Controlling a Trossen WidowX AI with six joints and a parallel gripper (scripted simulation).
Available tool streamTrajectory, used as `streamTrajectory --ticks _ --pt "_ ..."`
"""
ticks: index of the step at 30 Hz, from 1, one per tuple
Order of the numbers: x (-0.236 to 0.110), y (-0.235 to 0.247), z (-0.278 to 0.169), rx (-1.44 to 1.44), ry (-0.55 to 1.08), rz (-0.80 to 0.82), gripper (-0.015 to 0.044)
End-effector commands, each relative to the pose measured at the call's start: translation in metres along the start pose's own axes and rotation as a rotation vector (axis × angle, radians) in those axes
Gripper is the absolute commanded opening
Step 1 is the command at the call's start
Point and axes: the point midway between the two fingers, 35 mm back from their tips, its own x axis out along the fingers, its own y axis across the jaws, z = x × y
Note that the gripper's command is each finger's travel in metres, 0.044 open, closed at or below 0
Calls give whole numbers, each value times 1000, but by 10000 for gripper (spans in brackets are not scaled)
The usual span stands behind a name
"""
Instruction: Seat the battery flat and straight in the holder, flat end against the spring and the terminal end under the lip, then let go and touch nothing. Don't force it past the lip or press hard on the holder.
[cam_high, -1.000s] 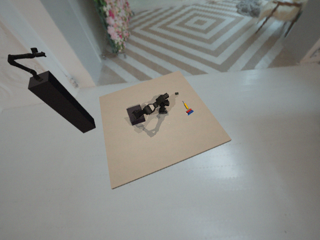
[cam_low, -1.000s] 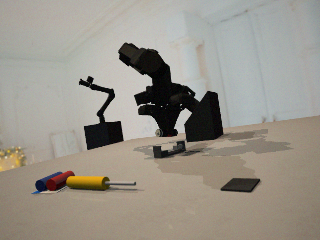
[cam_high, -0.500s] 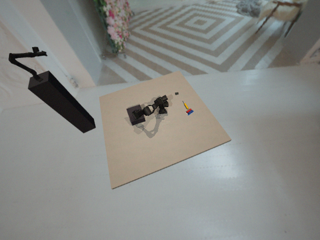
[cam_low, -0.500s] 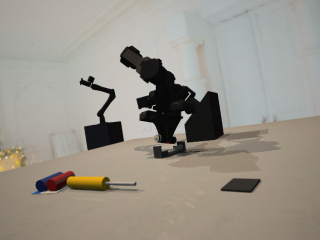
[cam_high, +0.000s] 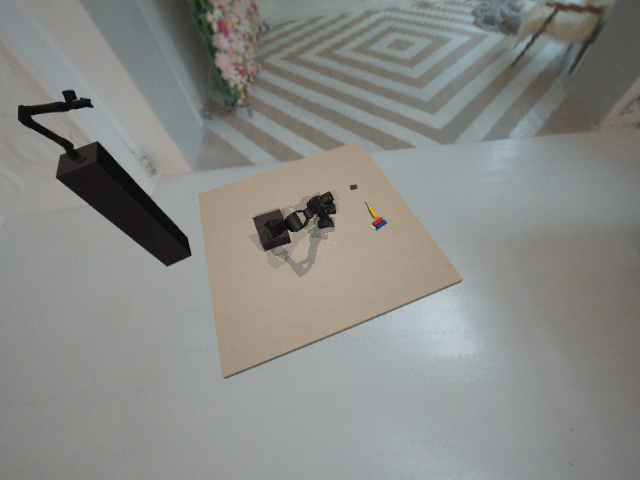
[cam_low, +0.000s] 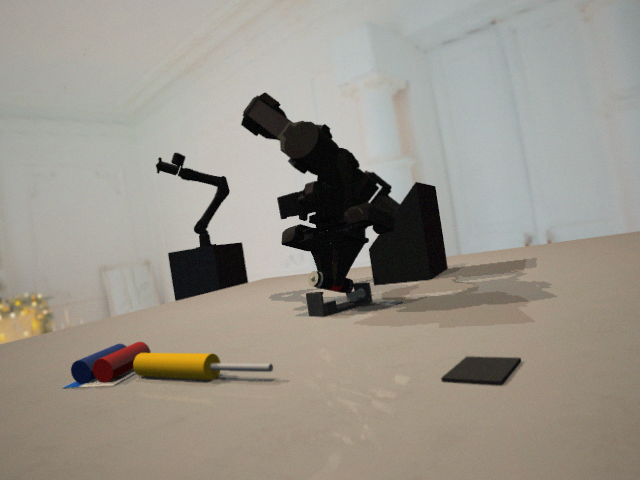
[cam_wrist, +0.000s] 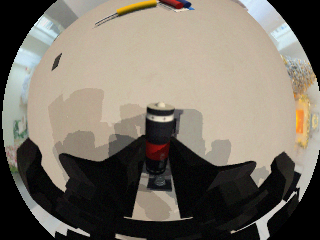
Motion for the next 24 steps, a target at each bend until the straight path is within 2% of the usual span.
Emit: streamTrajectory --ticks 1,24 --pt "2 -1 -4 -12 -21 -4 72" --pt "7 -3 -11 -21 -137 9 72"
